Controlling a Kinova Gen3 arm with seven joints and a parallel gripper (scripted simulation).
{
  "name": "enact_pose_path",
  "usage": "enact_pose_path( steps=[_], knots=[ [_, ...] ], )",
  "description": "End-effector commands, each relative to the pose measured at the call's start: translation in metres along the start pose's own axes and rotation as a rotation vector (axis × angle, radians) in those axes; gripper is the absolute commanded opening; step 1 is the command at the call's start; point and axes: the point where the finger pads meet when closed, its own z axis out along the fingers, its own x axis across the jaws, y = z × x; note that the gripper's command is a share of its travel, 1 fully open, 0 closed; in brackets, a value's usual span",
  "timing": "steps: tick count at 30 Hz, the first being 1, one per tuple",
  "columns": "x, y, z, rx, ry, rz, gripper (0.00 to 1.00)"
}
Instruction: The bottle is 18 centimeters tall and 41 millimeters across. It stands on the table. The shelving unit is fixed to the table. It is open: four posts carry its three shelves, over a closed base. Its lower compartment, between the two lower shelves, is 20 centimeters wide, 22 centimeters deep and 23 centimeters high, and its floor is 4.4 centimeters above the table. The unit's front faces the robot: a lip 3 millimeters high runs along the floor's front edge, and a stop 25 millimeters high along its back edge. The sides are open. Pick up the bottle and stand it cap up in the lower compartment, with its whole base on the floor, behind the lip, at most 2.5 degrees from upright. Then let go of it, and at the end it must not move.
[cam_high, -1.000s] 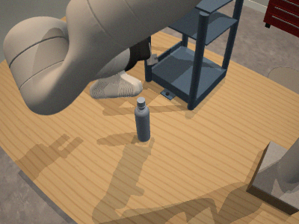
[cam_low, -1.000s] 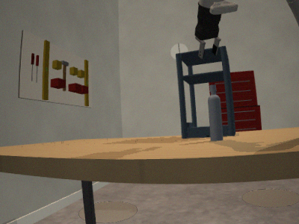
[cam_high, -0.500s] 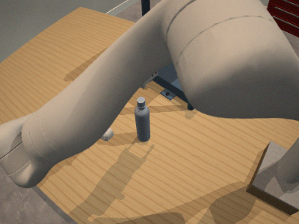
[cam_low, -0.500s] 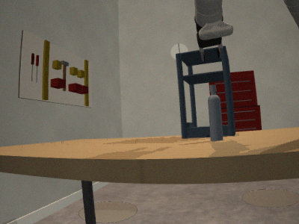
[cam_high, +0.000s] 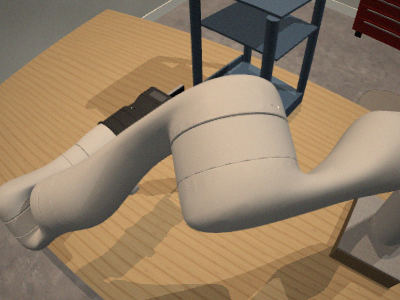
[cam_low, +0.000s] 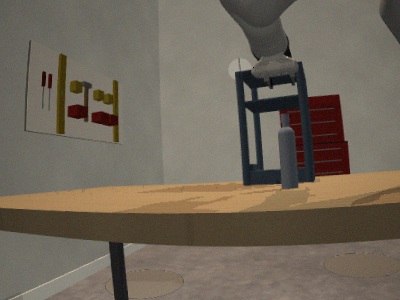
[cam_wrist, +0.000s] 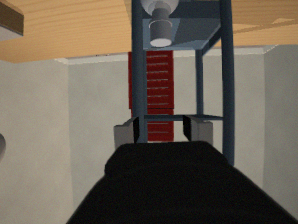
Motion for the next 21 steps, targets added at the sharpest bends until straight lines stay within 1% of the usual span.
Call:
enact_pose_path(
  steps=[1, 5, 21],
  knots=[
    [0.0005, -0.0065, -0.0029, -0.030, -0.007, 0.009, 1.00],
    [0.0004, -0.0074, -0.0034, -0.043, -0.017, 0.022, 1.00],
    [0.0003, -0.0083, -0.0038, -0.051, -0.022, 0.030, 1.00]
  ],
)
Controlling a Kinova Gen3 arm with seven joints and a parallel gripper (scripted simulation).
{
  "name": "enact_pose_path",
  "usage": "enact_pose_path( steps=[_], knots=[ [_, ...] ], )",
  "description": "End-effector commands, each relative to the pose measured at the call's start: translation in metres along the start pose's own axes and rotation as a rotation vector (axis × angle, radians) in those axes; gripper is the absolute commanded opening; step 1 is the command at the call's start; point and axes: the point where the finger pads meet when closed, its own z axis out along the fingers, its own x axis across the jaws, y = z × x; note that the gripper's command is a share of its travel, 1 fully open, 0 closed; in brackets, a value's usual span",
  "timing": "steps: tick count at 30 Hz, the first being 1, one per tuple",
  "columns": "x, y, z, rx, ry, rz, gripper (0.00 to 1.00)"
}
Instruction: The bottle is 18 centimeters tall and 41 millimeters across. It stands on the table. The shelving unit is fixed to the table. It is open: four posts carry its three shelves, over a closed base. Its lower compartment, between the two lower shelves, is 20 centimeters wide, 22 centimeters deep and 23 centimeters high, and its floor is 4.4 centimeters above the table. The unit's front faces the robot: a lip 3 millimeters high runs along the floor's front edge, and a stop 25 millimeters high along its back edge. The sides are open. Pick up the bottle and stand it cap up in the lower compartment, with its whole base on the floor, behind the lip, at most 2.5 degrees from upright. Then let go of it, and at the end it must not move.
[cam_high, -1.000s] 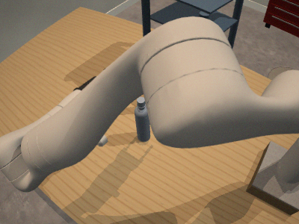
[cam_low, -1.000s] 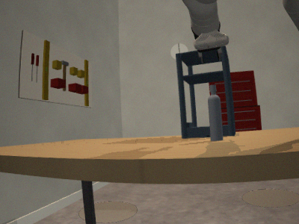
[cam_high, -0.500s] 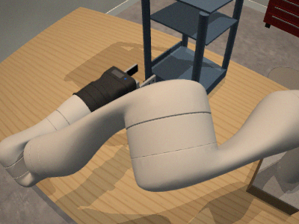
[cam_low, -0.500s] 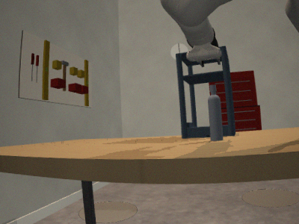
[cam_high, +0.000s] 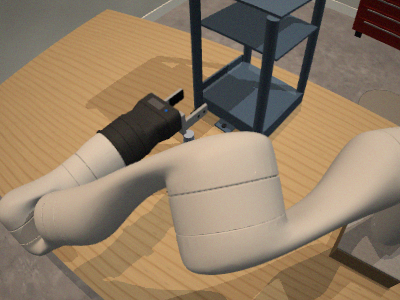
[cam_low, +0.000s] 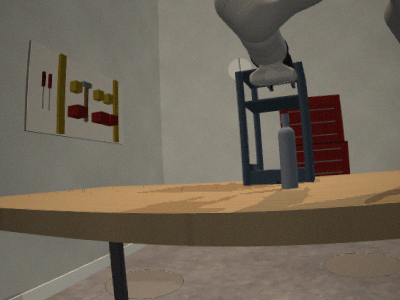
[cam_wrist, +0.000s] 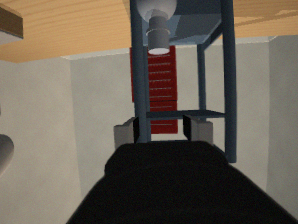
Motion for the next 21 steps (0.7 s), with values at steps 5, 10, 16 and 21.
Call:
enact_pose_path(
  steps=[5, 10, 16, 21],
  knots=[
    [0.000, 0.000, 0.000, 0.000, 0.001, 0.001, 1.00],
    [0.000, -0.004, 0.000, 0.000, 0.001, 0.001, 1.00],
    [0.000, -0.012, 0.000, 0.000, 0.000, 0.001, 1.00],
    [0.000, -0.019, 0.000, 0.000, 0.000, 0.001, 1.00]
  ],
)
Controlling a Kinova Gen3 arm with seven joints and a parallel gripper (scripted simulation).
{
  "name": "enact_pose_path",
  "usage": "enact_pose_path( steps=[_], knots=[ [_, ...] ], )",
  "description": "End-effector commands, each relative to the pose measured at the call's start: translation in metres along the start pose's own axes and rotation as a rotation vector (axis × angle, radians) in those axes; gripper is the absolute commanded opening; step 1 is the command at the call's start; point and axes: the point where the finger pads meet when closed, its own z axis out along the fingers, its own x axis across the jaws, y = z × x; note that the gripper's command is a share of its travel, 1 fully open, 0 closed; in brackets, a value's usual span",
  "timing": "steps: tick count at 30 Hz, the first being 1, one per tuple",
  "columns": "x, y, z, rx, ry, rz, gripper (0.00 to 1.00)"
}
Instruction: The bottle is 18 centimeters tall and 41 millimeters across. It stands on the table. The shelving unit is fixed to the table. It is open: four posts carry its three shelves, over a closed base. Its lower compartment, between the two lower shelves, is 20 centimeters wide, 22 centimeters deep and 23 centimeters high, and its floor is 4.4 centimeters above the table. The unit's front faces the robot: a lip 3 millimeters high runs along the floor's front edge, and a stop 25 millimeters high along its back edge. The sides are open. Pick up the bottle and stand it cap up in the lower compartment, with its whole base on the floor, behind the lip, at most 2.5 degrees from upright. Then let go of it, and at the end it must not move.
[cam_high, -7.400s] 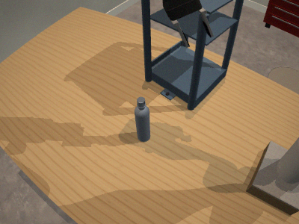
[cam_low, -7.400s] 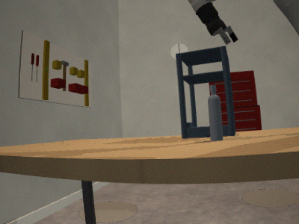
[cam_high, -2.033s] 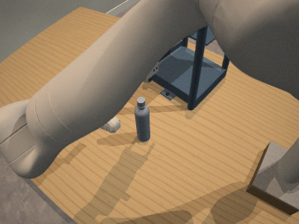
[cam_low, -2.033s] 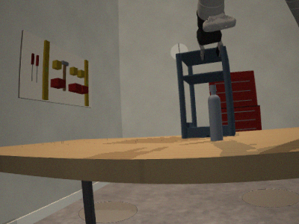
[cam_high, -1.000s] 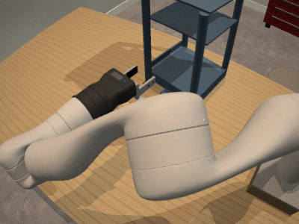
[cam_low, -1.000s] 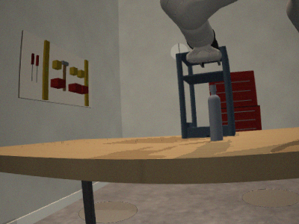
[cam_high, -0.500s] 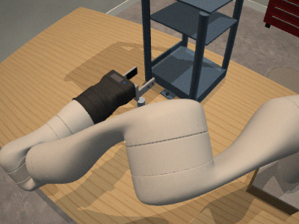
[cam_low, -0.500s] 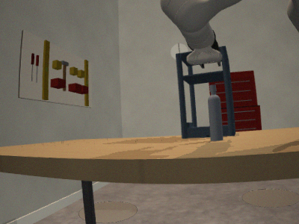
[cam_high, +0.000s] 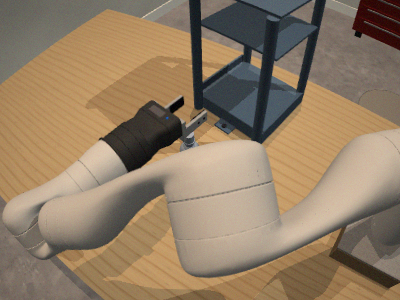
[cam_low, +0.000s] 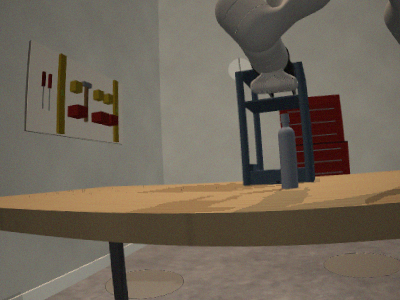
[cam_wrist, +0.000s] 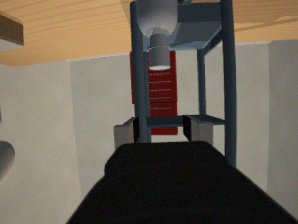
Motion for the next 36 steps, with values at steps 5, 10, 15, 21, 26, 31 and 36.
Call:
enact_pose_path(
  steps=[5, 10, 15, 21, 26, 31, 36],
  knots=[
    [0.000, -0.016, 0.000, -0.002, 0.000, 0.000, 1.00],
    [0.000, -0.034, 0.000, -0.002, 0.000, 0.000, 1.00],
    [0.000, -0.050, 0.000, -0.002, 0.000, 0.000, 1.00],
    [0.000, -0.072, 0.000, -0.002, 0.000, 0.000, 1.00],
    [0.001, -0.094, 0.000, -0.002, 0.000, 0.000, 1.00],
    [0.001, -0.115, 0.000, -0.002, 0.000, 0.000, 1.00],
    [0.001, -0.126, 0.000, -0.002, 0.000, 0.000, 1.00]
  ],
)
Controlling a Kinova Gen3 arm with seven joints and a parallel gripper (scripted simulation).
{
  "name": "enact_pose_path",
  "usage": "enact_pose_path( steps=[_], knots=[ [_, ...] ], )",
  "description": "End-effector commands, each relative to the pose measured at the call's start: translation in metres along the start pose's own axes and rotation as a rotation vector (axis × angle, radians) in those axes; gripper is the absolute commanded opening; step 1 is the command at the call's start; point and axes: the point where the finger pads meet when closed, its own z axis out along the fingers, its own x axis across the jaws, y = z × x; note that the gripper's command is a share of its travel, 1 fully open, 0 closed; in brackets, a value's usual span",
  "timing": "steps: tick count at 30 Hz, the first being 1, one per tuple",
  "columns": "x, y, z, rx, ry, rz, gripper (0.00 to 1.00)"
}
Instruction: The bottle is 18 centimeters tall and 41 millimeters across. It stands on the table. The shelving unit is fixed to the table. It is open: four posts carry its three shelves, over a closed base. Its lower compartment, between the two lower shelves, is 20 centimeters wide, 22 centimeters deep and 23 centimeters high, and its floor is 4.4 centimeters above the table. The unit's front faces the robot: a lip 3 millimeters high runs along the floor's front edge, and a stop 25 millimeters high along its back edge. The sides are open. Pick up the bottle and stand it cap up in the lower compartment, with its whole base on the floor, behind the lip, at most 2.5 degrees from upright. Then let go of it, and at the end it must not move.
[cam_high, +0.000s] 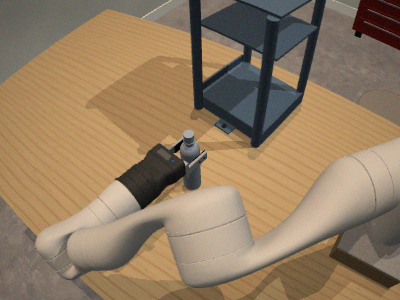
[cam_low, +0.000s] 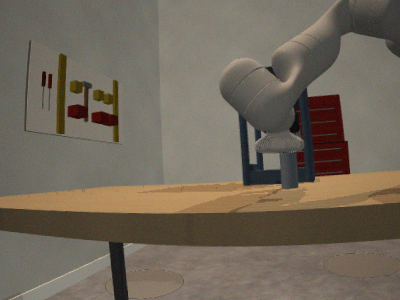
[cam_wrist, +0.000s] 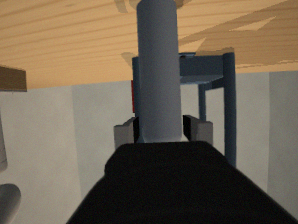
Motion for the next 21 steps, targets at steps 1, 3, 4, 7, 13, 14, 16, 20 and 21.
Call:
enact_pose_path(
  steps=[1, 3, 4, 7, 13, 14, 16, 20, 21],
  knots=[
    [0.000, -0.011, 0.001, -0.011, 0.000, -0.002, 1.00],
    [0.000, -0.014, 0.001, -0.011, 0.000, -0.002, 1.00],
    [0.000, -0.015, 0.001, -0.011, 0.000, -0.002, 1.00],
    [0.000, -0.019, 0.001, -0.011, 0.000, -0.002, 1.00],
    [0.000, -0.024, 0.001, -0.011, 0.000, -0.002, 1.00],
    [0.000, -0.024, 0.001, -0.011, 0.000, -0.002, 1.00],
    [0.000, -0.026, 0.002, -0.011, 0.000, -0.002, 1.00],
    [0.000, -0.028, 0.002, -0.011, 0.000, -0.002, 1.00],
    [0.000, -0.029, 0.002, -0.011, 0.000, -0.002, 1.00]
  ],
)
